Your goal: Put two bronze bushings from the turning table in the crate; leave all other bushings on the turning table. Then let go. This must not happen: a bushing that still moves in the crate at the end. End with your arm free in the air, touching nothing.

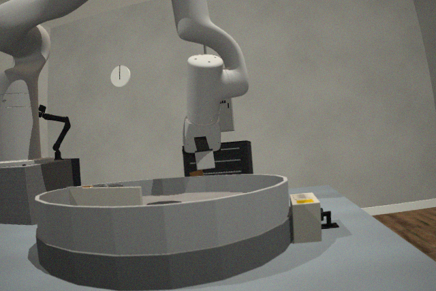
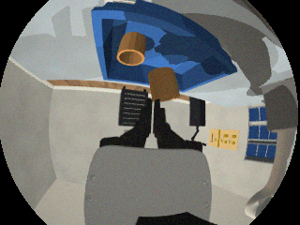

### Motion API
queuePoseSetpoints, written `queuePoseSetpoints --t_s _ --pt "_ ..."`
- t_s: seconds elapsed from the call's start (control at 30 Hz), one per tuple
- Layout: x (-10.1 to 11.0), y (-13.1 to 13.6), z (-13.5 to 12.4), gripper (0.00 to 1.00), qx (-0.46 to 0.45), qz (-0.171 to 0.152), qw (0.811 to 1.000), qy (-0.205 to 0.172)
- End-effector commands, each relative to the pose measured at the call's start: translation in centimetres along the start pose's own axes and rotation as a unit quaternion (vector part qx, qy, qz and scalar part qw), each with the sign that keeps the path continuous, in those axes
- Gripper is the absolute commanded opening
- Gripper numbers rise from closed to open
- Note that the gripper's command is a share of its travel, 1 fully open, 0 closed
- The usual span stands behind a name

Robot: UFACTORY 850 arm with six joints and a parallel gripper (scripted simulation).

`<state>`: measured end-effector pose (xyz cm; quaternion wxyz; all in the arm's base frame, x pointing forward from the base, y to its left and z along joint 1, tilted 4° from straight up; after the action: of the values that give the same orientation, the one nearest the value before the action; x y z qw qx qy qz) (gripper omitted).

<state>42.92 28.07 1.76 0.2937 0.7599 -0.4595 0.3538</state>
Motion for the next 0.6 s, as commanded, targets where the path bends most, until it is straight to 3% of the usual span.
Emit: queuePoseSetpoints --t_s 0.0,0.57 --pt "0.04 -0.06 -0.03 0.00 0.000 0.001 1.000 0.000" --pt "-0.72 -0.17 0.59 0.00 0.000 0.001 1.000 0.000"
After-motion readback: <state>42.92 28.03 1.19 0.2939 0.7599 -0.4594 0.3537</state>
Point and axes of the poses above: the point where the finger pads meet when closed, its own x axis back along the fingers, its own y axis across the jaws, z = x × y, the point moved 7 cm from there along x, back along the fingers, and after that the axes turned 10 degrees about -x, right-handed, at the moved point
